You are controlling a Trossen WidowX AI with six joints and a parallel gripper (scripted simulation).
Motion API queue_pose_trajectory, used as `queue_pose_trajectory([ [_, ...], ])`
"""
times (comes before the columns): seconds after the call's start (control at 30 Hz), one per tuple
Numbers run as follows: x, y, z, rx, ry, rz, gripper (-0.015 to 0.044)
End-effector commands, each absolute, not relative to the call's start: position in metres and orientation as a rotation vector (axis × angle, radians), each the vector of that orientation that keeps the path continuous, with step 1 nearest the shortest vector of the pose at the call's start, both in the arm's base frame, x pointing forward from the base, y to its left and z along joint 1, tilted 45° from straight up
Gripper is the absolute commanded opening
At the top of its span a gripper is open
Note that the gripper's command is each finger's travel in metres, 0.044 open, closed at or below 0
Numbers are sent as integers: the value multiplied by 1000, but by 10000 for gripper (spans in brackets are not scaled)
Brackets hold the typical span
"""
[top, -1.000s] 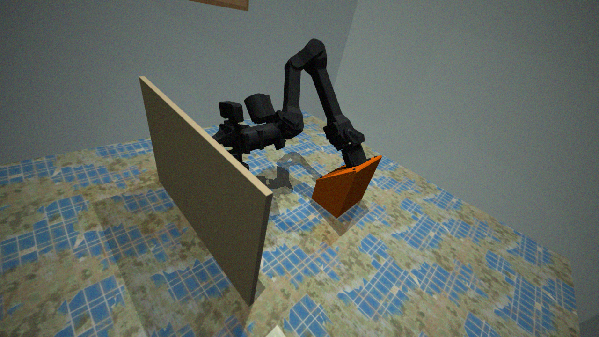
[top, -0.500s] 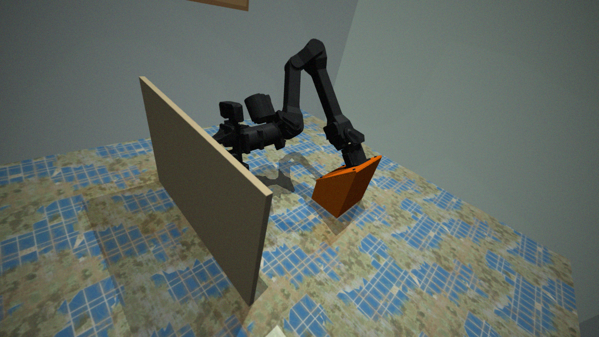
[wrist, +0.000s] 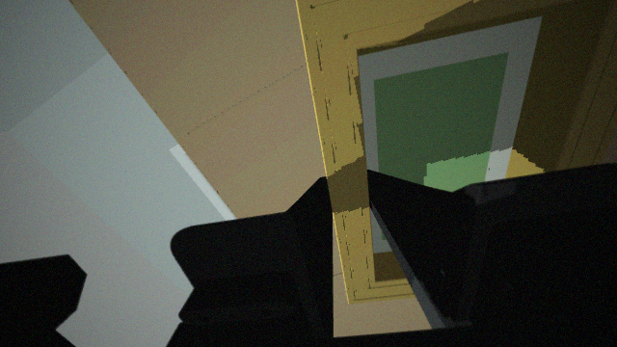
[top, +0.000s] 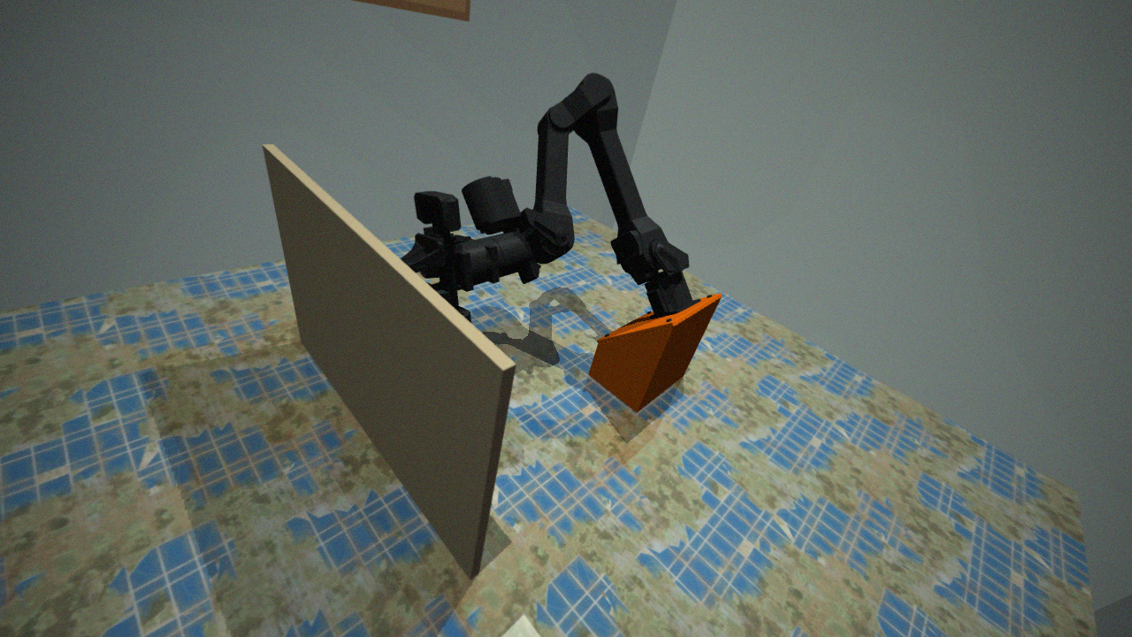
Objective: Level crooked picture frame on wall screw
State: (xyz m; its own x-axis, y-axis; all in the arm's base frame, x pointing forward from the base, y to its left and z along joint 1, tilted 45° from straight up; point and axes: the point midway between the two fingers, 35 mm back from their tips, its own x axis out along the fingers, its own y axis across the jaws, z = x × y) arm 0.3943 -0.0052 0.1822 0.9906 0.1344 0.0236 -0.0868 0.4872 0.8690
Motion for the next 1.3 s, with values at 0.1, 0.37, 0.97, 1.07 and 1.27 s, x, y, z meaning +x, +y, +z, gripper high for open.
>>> queue_pose_trajectory([
  [0.1, 394, -2, 183, 1049, 49, 145, 0],
  [0.37, 394, -2, 183, 1049, 49, 145, 0],
  [0.97, 395, -6, 178, 1049, 49, 145, 0],
  [1.07, 395, -7, 178, 1053, 47, 134, 0],
  [1.27, 395, -7, 178, 1053, 47, 132, 0],
])
